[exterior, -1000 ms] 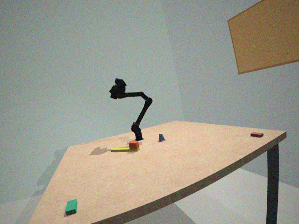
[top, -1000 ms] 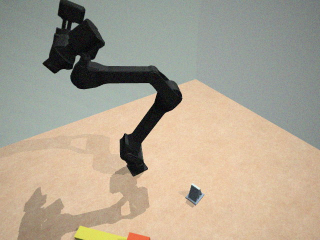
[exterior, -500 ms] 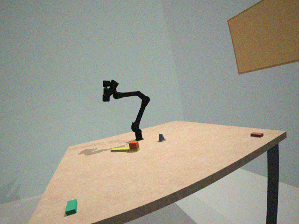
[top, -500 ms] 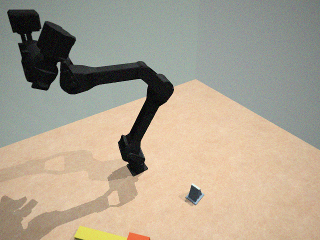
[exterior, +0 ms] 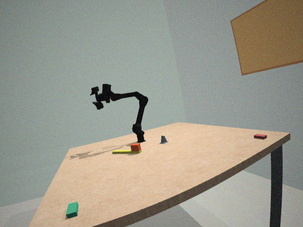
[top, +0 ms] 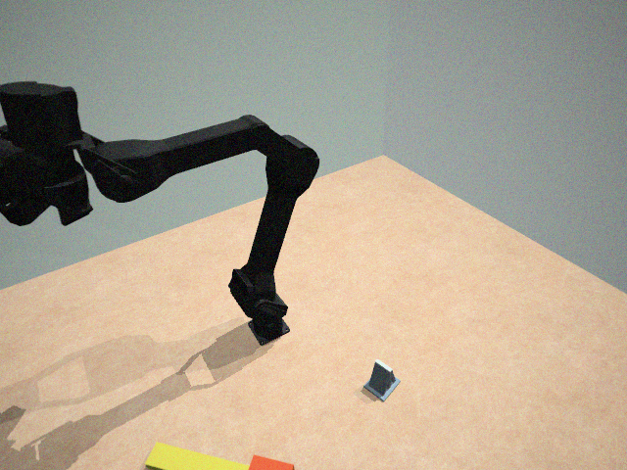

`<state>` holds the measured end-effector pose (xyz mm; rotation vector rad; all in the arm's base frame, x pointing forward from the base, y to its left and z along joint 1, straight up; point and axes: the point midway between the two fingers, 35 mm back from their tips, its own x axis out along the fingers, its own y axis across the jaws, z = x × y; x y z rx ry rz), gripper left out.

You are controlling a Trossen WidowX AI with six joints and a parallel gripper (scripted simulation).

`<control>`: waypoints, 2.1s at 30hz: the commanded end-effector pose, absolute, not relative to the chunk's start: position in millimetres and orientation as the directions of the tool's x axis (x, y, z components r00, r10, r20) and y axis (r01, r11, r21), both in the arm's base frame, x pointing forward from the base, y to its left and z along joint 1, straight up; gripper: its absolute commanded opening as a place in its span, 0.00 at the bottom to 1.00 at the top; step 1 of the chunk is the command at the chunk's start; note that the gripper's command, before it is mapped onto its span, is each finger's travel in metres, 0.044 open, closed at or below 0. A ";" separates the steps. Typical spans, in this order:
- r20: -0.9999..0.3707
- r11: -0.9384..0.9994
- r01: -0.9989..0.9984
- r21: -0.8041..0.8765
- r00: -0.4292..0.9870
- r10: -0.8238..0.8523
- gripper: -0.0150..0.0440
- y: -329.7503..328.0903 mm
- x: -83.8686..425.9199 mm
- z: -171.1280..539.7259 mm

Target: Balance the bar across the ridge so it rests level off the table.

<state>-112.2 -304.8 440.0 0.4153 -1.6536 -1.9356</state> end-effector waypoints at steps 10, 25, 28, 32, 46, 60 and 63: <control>-0.152 -0.308 0.275 0.911 -0.471 -0.869 0.79 -368.3 -13.1 370.8; -0.559 -0.544 0.407 0.733 -0.094 -0.824 0.79 -360.2 103.9 274.1; -0.638 -0.584 0.442 0.681 -0.036 -0.770 0.79 -348.5 124.2 255.6; -0.735 -0.632 0.490 0.600 0.026 -0.677 0.79 -328.6 148.6 232.5; -0.968 -0.720 0.654 0.231 0.079 -0.238 0.79 -230.4 203.6 172.6; -1.000 -0.710 0.703 0.023 0.018 -0.015 0.79 -177.8 213.0 155.8; -1.000 -0.710 0.703 0.023 0.018 -0.015 0.79 -179.1 214.6 142.5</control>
